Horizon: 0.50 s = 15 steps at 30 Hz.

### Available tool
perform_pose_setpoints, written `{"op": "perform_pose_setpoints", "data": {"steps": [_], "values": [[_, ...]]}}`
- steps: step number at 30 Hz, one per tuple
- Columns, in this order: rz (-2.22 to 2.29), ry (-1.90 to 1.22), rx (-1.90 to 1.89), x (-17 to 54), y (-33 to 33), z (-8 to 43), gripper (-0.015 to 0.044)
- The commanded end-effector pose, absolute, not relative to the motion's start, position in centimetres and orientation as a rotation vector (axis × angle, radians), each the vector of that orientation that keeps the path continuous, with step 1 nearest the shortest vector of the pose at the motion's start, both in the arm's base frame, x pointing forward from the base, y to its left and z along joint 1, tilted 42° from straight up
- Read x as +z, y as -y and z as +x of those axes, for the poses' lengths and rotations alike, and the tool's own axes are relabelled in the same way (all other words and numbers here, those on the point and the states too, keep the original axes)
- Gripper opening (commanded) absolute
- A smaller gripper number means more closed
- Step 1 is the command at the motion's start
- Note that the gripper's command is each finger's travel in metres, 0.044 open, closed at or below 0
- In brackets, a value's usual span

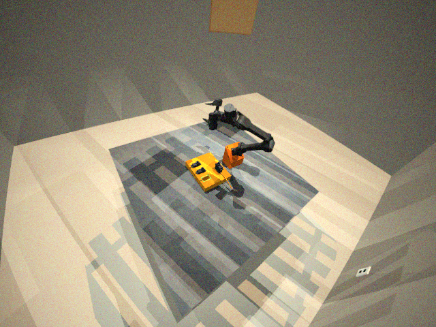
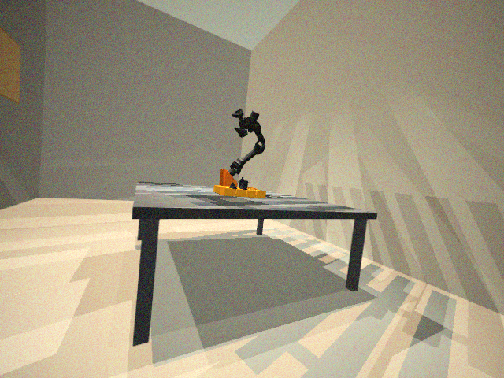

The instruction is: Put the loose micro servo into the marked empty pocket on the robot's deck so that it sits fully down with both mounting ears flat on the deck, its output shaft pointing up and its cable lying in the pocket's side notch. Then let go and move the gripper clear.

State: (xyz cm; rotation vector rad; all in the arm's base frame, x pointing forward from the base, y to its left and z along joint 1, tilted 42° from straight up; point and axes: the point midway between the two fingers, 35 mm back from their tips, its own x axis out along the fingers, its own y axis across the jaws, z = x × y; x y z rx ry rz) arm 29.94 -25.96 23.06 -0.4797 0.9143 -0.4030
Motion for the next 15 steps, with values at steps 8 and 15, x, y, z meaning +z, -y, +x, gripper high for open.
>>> {"op": "perform_pose_setpoints", "data": {"steps": [8,15], "values": [[-0.602,-1.022,-0.030,18.0,20.5,30.3,0.0440],[-0.668,-1.050,0.213,15.3,16.7,29.9,0.0440]]}}
